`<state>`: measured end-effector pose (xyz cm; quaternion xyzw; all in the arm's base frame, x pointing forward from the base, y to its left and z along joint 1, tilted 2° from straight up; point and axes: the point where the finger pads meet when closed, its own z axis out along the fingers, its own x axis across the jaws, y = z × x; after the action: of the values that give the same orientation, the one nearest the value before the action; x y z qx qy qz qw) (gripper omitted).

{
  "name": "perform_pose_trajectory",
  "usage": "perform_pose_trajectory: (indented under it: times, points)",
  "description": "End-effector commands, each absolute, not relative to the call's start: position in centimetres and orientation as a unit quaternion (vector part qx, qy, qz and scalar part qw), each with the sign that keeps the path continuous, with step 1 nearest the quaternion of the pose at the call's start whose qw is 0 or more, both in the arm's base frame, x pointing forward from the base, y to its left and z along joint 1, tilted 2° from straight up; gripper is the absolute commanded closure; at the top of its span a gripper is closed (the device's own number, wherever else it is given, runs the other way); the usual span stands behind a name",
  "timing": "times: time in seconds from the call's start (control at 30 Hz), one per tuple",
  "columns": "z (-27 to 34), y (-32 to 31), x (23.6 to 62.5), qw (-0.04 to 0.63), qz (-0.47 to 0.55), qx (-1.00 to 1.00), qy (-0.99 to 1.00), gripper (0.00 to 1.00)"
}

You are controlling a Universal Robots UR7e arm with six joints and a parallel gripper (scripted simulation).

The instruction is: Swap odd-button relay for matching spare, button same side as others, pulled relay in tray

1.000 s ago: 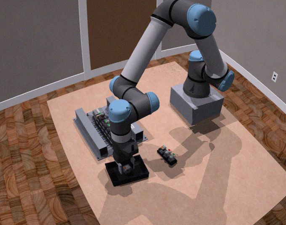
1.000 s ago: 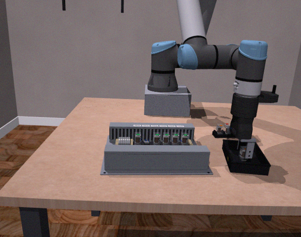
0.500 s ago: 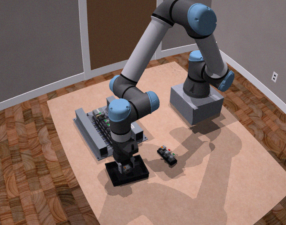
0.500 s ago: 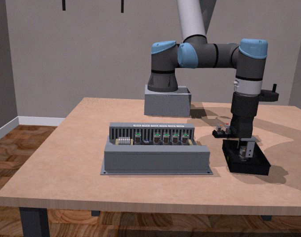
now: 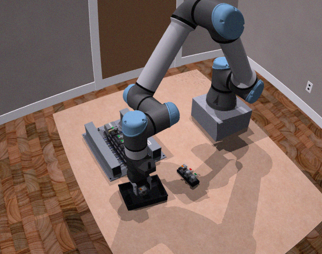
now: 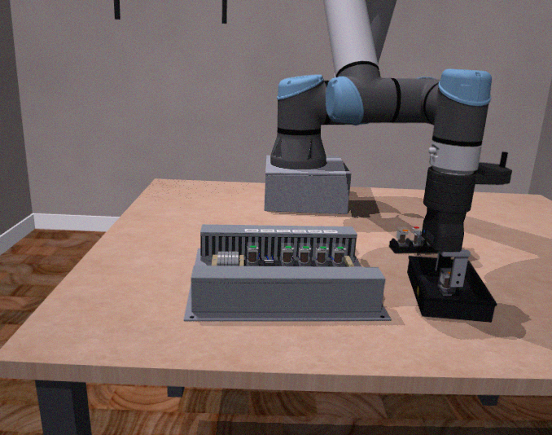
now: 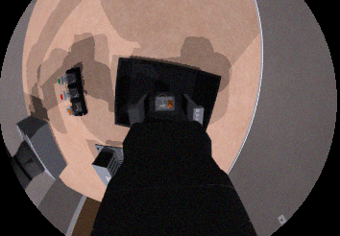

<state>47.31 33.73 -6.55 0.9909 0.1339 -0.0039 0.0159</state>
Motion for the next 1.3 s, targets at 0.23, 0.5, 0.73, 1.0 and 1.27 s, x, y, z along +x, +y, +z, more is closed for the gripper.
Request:
perform_pose_trajectory:
  times: [0.23, 0.5, 0.73, 1.0, 1.27]
  points:
    - [-6.35, 33.75, 47.36, 0.016, -0.003, 0.991, 0.134, 0.0]
    - [-5.96, 33.77, 47.36, 0.016, -0.003, 0.991, 0.134, 0.0]
    - [-5.96, 33.77, 47.36, 0.016, -0.003, 0.991, 0.134, 0.0]
    - [-5.57, 33.78, 47.36, 0.016, -0.003, 0.991, 0.134, 0.0]
    - [-5.57, 33.78, 47.36, 0.016, -0.003, 0.991, 0.134, 0.0]
